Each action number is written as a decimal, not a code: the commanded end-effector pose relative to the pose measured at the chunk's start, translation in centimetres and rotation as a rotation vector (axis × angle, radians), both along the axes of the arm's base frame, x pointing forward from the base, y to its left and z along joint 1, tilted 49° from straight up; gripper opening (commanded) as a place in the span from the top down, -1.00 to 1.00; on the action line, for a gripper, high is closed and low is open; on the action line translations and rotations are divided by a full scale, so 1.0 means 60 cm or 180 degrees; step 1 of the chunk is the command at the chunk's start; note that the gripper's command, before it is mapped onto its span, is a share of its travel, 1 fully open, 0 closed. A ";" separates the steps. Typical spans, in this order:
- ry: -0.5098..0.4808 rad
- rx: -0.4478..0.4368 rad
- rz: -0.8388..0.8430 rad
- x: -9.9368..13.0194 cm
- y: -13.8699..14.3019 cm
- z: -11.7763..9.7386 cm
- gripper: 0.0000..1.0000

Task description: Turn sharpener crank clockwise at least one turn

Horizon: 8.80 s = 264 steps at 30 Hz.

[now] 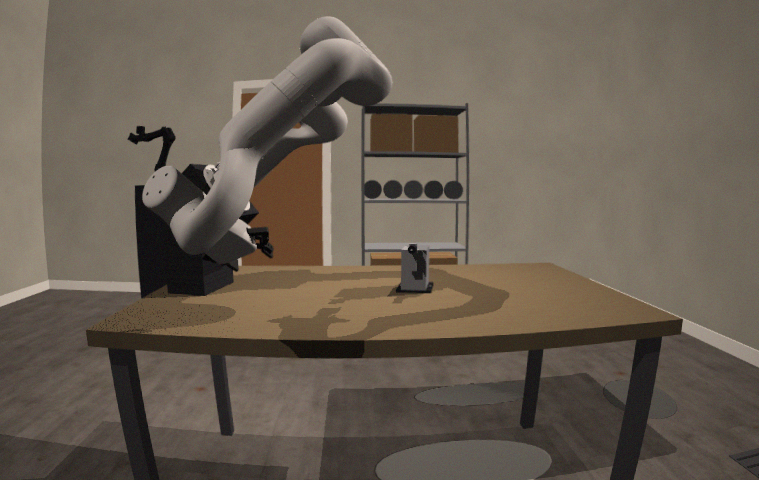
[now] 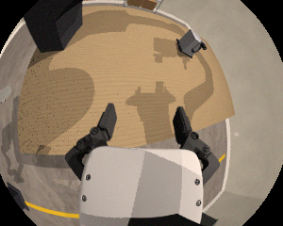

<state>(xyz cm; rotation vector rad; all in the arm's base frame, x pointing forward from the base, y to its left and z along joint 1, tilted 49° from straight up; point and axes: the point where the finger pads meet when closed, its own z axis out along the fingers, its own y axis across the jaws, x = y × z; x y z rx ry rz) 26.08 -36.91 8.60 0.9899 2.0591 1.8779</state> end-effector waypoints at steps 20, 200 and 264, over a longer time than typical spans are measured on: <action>0.0001 -0.0044 0.0027 0.004 0.002 0.003 -1.00; -0.4129 -0.7334 0.4155 0.290 0.607 0.471 -0.09; -0.4135 -0.7333 0.4151 0.345 0.601 0.422 -0.09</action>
